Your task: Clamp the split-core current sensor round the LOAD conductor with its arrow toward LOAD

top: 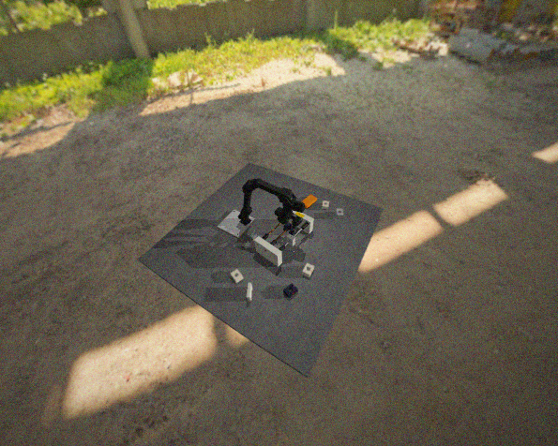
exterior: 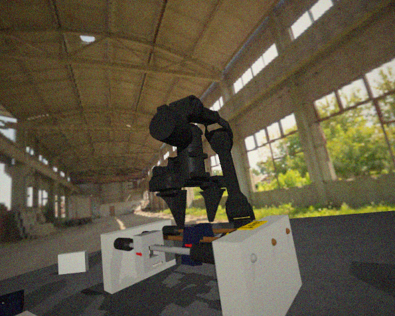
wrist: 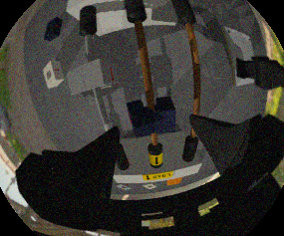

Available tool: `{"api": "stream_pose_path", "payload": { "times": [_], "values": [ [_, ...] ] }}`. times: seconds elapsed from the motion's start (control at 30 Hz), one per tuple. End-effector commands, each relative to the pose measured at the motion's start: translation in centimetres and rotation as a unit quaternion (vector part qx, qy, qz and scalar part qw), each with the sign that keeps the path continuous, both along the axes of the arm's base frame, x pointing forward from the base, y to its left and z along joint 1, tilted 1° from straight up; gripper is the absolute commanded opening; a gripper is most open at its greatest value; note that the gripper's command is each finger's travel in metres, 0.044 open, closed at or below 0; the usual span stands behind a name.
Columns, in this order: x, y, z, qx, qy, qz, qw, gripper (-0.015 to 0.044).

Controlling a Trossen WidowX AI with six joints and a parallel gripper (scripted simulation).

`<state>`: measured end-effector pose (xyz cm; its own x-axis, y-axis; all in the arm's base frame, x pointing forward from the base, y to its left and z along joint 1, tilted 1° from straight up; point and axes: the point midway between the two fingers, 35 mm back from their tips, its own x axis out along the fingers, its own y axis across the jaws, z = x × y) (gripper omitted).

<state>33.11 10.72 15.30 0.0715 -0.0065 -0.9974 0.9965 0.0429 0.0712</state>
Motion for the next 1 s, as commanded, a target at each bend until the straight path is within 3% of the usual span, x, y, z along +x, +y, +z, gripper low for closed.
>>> {"api": "stream_pose_path", "payload": {
  "times": [0.0, 0.1, 0.97],
  "values": [
    [0.1, 0.0, -1.0, 0.0, 0.002, 0.0, 1.0, 0.044],
    [0.3, 0.0, -3.2, 0.002, 0.008, 0.001, 1.0, 0.044],
    [0.5, 0.0, -6.2, 0.002, 0.008, 0.001, 1.0, 0.044]
  ]
}}
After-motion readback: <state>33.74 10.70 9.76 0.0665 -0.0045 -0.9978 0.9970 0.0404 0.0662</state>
